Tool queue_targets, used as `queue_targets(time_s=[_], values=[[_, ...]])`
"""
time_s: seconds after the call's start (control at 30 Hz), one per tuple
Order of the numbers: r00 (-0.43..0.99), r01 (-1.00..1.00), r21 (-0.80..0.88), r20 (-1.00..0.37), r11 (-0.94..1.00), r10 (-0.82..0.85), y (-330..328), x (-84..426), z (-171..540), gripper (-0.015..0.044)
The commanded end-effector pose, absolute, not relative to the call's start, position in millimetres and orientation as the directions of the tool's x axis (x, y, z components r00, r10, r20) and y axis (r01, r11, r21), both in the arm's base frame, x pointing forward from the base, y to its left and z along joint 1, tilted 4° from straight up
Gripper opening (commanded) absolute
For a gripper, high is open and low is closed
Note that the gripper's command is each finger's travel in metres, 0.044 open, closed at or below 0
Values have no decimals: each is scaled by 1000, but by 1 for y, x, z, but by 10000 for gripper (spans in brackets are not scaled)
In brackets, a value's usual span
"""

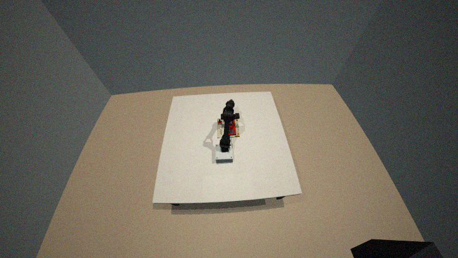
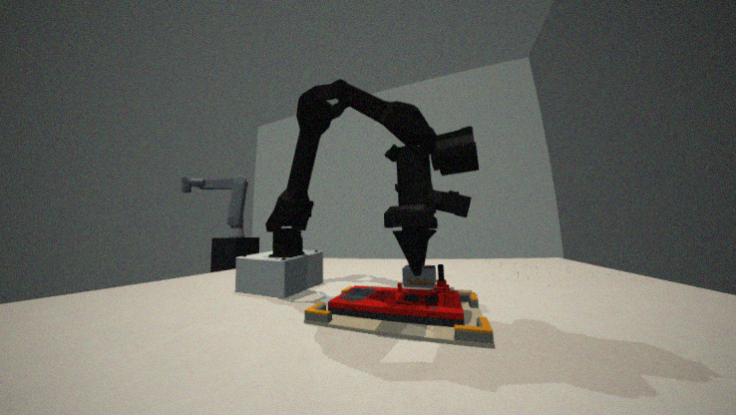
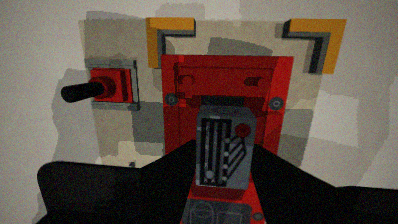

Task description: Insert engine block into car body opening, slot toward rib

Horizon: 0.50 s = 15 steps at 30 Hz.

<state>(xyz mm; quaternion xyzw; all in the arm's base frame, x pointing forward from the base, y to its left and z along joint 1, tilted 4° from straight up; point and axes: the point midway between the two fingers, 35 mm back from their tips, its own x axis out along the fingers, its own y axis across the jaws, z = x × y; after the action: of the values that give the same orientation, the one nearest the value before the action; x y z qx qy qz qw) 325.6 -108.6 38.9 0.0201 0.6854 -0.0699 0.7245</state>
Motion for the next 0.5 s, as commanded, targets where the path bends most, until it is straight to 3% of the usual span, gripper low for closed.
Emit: queue_targets(time_s=[0.0, 0.47], values=[[54, 116, -66, -996, 991, -72, -108, 326, 39, 159], [54, 123, -65, -996, 990, -72, -108, 327, 40, 159]])
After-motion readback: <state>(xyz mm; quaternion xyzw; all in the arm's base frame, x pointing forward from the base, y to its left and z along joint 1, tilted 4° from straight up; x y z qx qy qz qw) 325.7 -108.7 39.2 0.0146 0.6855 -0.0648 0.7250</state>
